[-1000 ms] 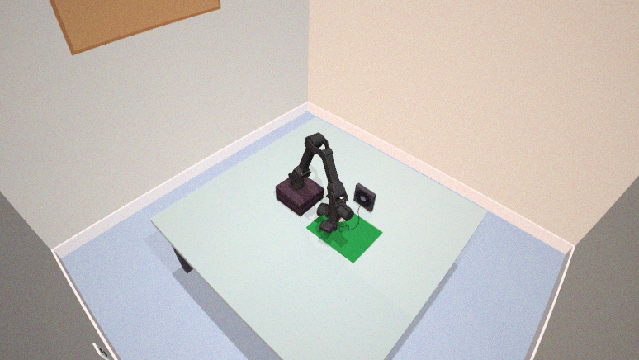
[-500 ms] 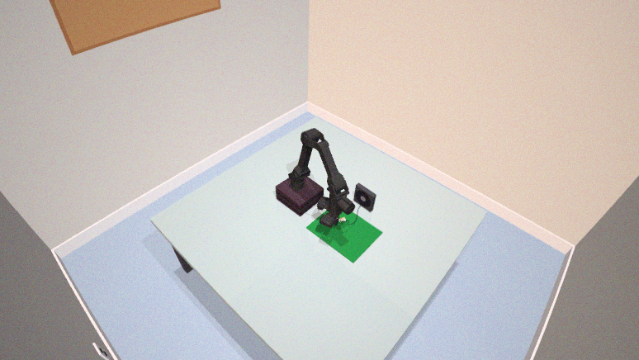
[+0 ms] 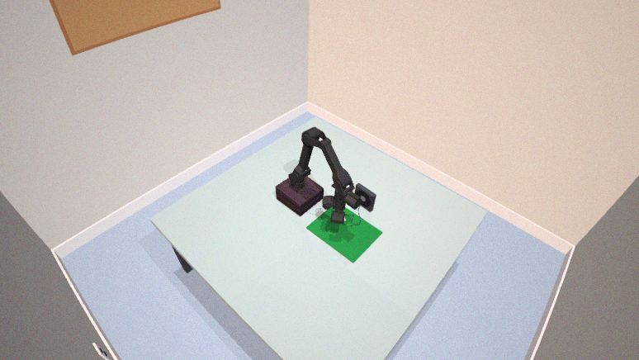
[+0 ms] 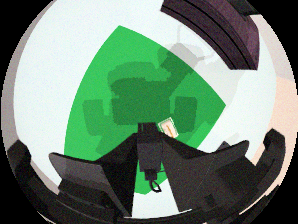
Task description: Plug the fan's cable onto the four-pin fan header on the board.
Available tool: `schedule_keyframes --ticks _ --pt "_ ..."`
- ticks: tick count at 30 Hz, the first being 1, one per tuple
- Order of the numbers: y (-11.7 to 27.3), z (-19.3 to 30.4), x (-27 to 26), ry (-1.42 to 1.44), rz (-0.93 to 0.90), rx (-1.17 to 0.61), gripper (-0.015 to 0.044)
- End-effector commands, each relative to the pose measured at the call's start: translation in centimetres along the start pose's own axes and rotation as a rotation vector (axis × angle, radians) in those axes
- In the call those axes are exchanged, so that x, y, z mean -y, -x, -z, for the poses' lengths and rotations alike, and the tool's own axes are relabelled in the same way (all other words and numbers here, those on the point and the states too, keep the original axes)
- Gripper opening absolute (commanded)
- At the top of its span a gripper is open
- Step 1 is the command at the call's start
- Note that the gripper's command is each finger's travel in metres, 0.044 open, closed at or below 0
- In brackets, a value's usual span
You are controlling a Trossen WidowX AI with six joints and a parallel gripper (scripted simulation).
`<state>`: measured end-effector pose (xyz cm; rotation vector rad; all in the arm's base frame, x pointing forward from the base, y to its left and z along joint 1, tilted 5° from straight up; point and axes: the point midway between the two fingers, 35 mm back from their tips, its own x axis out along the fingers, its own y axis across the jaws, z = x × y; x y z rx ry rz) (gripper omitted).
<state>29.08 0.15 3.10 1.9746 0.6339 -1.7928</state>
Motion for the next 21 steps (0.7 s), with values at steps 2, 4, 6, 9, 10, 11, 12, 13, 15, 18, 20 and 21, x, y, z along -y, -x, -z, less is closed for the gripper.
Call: schedule_keyframes --ticks 2,4,6,9,10,11,12,13,15,18,20,21 --pt "0.1 1.0 1.4 0.170 -0.001 -0.002 0.0000" --pt "0.1 1.3 1.9 0.239 0.000 -0.002 0.0000" --pt "0.1 1.6 2.5 0.308 0.000 -0.003 0.0000" --pt "0.1 2.1 3.4 0.411 0.001 -0.004 0.0000" --pt "0.1 2.3 3.7 0.439 0.001 -0.004 0.0000" --pt "0.1 2.3 3.8 0.457 0.001 -0.004 0.0000" --pt "0.0 2.4 3.9 0.462 0.001 -0.004 0.0000" --pt "0.0 2.4 3.9 0.462 0.001 -0.004 0.0000" --pt "0.0 2.4 3.9 0.462 0.001 -0.004 0.0000" --pt "0.0 2.4 3.9 0.462 0.001 -0.004 0.0000" --pt "0.1 2.2 3.8 0.466 0.001 -0.004 0.0000" --pt "0.1 2.0 3.7 0.470 0.001 -0.004 0.0000"
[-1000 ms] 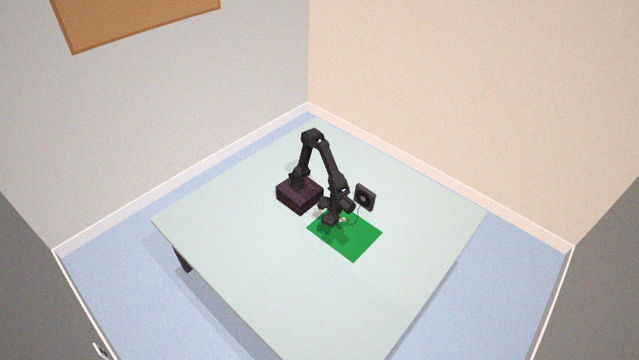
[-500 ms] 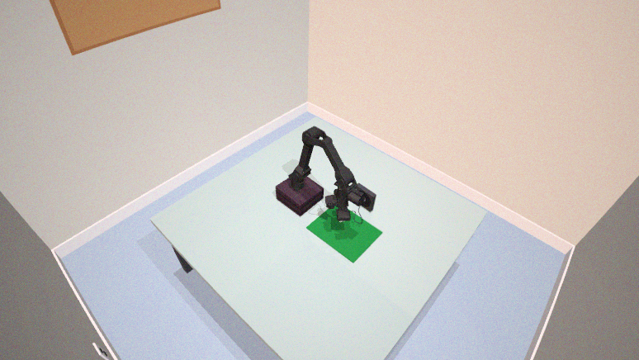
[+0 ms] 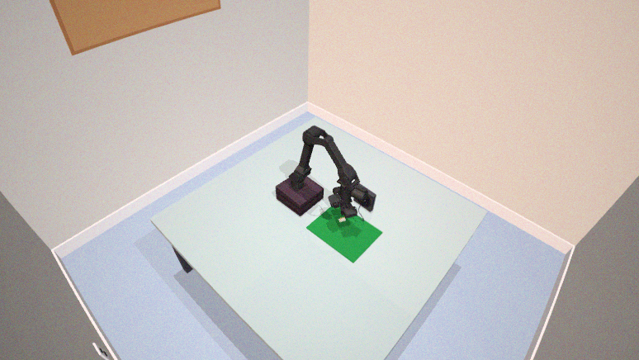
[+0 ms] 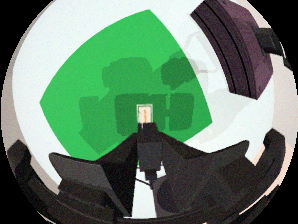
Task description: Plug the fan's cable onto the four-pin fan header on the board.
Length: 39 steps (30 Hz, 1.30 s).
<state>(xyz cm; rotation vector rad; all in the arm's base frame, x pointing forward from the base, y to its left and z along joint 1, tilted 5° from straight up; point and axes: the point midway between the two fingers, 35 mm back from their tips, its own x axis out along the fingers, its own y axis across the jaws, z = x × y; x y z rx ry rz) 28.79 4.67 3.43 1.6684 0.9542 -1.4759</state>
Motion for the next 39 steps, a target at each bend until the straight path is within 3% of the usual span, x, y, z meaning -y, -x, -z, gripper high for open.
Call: schedule_keyframes --ticks 1,39 --pt "0.1 -0.4 0.0 0.012 -0.003 0.005 0.0000" --pt "-2.1 -0.8 0.2 0.006 -0.002 0.006 0.0000"
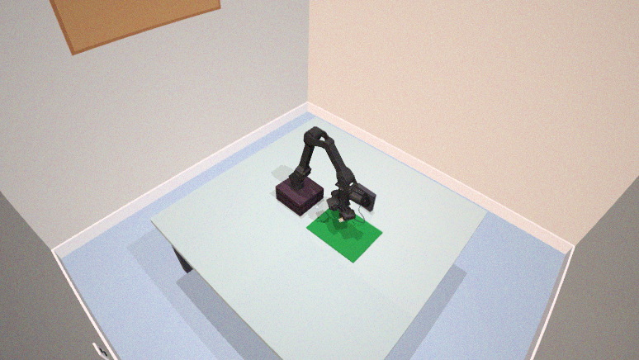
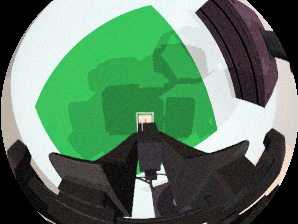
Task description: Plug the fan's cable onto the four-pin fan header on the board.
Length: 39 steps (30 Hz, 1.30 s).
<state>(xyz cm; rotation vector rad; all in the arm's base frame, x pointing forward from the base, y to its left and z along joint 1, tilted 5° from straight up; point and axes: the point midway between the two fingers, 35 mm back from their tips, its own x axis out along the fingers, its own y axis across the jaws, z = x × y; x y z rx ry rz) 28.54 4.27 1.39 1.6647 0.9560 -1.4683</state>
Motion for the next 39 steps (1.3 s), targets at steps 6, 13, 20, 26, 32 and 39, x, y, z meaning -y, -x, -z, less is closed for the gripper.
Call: schedule_keyframes --ticks 6,13,20,26,32,39 --pt "-0.15 -0.04 -0.01 -0.006 0.001 0.006 0.0000" --pt "-0.14 0.13 -0.25 -0.009 0.000 0.006 0.0000" --pt "-0.14 0.22 -0.37 -0.008 0.000 0.006 0.0000" --pt "-0.14 0.16 -0.28 -0.007 0.000 0.006 0.0000" --pt "-0.14 0.06 -0.15 -0.006 0.000 0.006 0.0000" --pt "-0.15 -0.10 0.05 -0.005 0.001 0.006 0.0000"
